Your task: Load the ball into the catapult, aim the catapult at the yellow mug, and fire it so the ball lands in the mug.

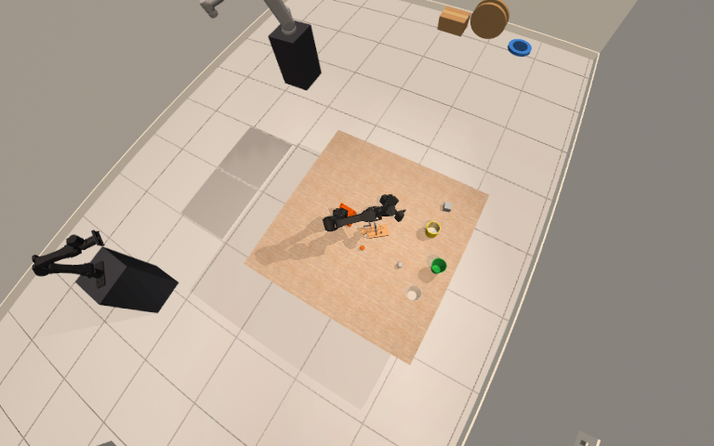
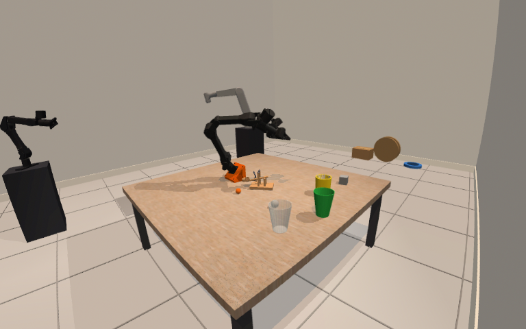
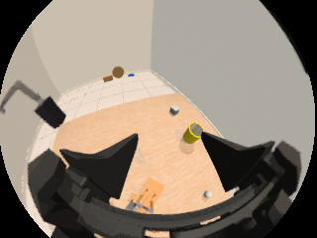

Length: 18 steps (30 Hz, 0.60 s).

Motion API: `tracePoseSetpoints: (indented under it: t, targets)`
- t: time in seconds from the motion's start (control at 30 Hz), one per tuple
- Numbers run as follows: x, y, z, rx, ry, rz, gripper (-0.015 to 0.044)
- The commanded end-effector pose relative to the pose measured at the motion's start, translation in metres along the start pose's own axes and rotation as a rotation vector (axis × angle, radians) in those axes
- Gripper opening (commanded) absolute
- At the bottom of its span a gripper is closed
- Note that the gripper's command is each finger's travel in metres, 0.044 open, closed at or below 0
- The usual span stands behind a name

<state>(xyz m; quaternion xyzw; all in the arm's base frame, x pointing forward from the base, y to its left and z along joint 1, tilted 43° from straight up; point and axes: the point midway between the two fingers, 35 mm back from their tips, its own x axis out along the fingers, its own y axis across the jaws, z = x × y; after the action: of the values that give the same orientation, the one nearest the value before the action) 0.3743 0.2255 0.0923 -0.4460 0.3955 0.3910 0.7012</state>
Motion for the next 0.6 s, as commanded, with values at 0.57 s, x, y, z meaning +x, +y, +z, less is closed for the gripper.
tracePoseSetpoints:
  t: [0.57]
  targets:
    - [0.016, 0.028, -0.104, 0.366, 0.580, 0.007, 0.0440]
